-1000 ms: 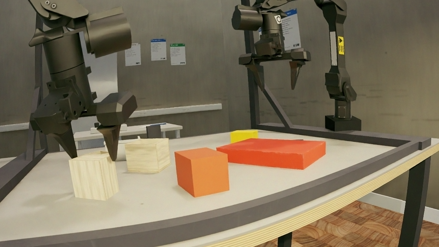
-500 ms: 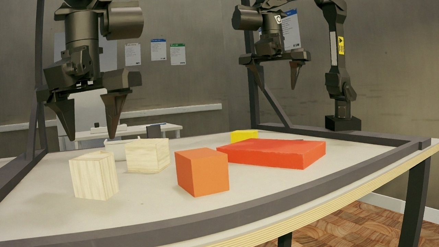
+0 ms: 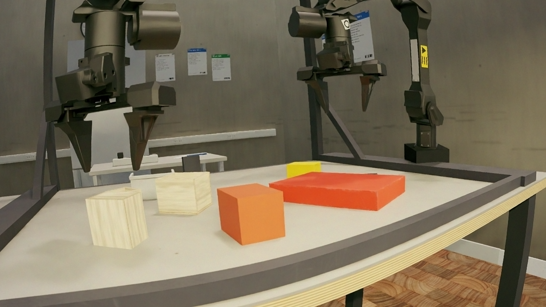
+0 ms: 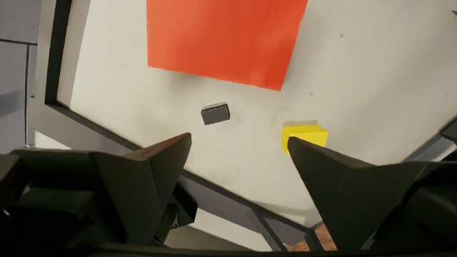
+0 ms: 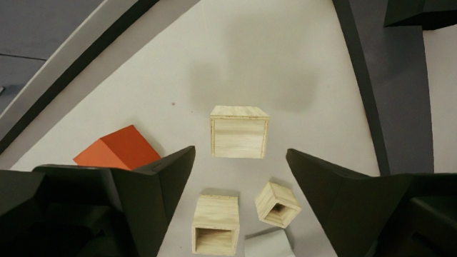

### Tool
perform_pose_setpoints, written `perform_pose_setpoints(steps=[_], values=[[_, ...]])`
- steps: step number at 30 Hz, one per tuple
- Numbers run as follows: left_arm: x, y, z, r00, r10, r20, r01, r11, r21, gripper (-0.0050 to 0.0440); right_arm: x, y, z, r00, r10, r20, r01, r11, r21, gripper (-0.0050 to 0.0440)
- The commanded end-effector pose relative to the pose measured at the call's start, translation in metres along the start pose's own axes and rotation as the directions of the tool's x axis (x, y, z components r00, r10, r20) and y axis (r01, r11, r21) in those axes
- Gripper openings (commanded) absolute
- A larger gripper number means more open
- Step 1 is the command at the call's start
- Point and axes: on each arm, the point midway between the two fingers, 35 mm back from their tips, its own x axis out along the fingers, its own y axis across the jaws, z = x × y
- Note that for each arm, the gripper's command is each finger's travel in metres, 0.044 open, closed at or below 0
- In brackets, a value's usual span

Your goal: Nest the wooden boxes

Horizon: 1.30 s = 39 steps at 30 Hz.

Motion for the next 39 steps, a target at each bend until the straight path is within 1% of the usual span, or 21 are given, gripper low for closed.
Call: perform_pose_setpoints(steps=[1,15,18,19,21,22,24,26,27,28,30,35,37,39], values=[[-0.0057,0.0000,0.0012,1.000,-0.014,0.016,0.014,1.000,-0.006,0.0400,-0.0033,0.0021,-0.0015,1.000,0.011,-0.005,-0.011,1.000,0.004,0.0400],[-0.0057,0.0000,0.0012,1.000,-0.014,0.016,0.014,1.000,-0.006,0.0400,-0.0033,0.0021,-0.0015,1.000,0.011,-0.005,-0.011,1.000,0.004,0.0400],[-0.0057,0.0000,0.0012,1.000,-0.014,0.016,0.014,1.000,-0.006,0.0400,-0.0014,0.0028,-0.0030,1.000,0.003,0.024,-0.003,1.000,0.008,0.0400],[-0.0057,0.0000,0.0012,1.000,-0.014,0.016,0.014,1.000,-0.006,0.0400,-0.0007,0.0024,-0.0027,0.999,-0.004,0.048,0.003,1.000,0.012,0.0400],[-0.0057,0.0000,0.0012,1.000,-0.014,0.016,0.014,1.000,-0.006,0.0400,0.0012,0.0013,-0.0021,0.991,-0.022,0.130,0.019,1.000,0.024,0.0400],[-0.0057,0.0000,0.0012,1.000,-0.014,0.016,0.014,1.000,-0.006,0.0400,0.0022,0.0007,-0.0017,0.982,-0.031,0.185,0.026,0.999,0.030,0.0400],[-0.0057,0.0000,0.0012,1.000,-0.014,0.016,0.014,1.000,-0.006,0.0400,0.0041,0.0014,-0.0034,0.953,-0.035,0.302,0.024,0.999,0.040,0.0400],[-0.0057,0.0000,0.0012,1.000,-0.014,0.016,0.014,1.000,-0.006,0.0400,0.0041,0.0014,-0.0034,0.953,-0.035,0.302,0.024,0.999,0.040,0.0400],[-0.0057,0.0000,0.0012,1.000,-0.014,0.016,0.014,1.000,-0.006,0.0400,0.0036,-0.0003,-0.0016,0.932,-0.043,0.361,0.030,0.999,0.040,0.0400],[-0.0057,0.0000,0.0012,1.000,-0.014,0.016,0.014,1.000,-0.006,0.0400,0.0049,0.0017,-0.0048,0.911,-0.030,0.411,0.015,0.999,0.039,0.0400],[-0.0057,0.0000,0.0012,1.000,-0.014,0.016,0.014,1.000,-0.006,0.0400,0.0050,0.0024,-0.0066,0.875,-0.018,0.483,0.003,1.000,0.031,0.0400],[-0.0057,0.0000,0.0012,1.000,-0.014,0.016,0.014,1.000,-0.006,0.0400,0.0014,0.0015,-0.0066,0.790,0.004,0.613,-0.008,1.000,0.003,0.0400],[-0.0057,0.0000,0.0012,1.000,-0.014,0.016,0.014,1.000,-0.006,0.0400,0.0010,0.0019,-0.0076,0.773,0.014,0.635,-0.013,1.000,-0.005,0.0400],[-0.0057,0.0000,0.0012,1.000,-0.014,0.016,0.014,1.000,-0.006,0.0400,0.0011,0.0021,-0.0080,0.771,0.016,0.636,-0.015,1.000,-0.006,0.0400]])
